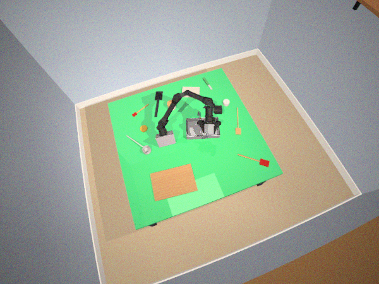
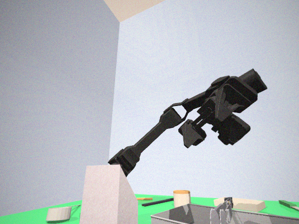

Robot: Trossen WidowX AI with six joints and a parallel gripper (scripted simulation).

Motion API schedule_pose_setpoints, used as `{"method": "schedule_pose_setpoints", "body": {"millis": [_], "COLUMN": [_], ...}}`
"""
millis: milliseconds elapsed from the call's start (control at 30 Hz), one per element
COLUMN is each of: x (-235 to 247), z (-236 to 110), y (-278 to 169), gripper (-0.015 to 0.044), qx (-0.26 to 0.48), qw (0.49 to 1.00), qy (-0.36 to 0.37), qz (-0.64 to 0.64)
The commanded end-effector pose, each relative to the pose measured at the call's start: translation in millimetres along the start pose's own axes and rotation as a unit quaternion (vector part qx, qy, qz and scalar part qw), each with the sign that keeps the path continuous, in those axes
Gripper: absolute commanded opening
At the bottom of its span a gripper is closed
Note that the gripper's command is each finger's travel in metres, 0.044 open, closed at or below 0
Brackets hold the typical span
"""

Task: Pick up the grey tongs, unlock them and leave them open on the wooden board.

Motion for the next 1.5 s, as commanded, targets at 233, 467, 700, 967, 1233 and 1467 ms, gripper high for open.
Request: {"method": "schedule_pose_setpoints", "body": {"millis": [233, 467, 700, 967, 1233, 1467], "x": [113.8, 124.4, 124.1, 121.7, 125.3, 130.3], "z": [-9.5, -12.7, -13.1, -15.9, -10.2, -2.8], "y": [73.5, 77.7, 78.5, 83.8, 89.6, 97.1], "gripper": [0.0440, 0.0440, 0.0440, 0.0440, 0.0440, 0.0440], "qx": [-0.372, -0.407, -0.407, -0.405, -0.405, -0.405], "qw": [0.869, 0.845, 0.845, 0.845, 0.845, 0.845], "qy": [0.123, 0.126, 0.126, 0.127, 0.127, 0.127], "qz": [-0.301, -0.322, -0.322, -0.326, -0.326, -0.326]}}
Point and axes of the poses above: the point midway between the two fingers, 35 mm back from their tips, its own z axis out along the fingers, its own x axis across the jaws, y = z × x, the point moved 5 cm from there along -z, back along the fingers, and after that the axes turned 13 degrees about z, right-handed, at the moved point
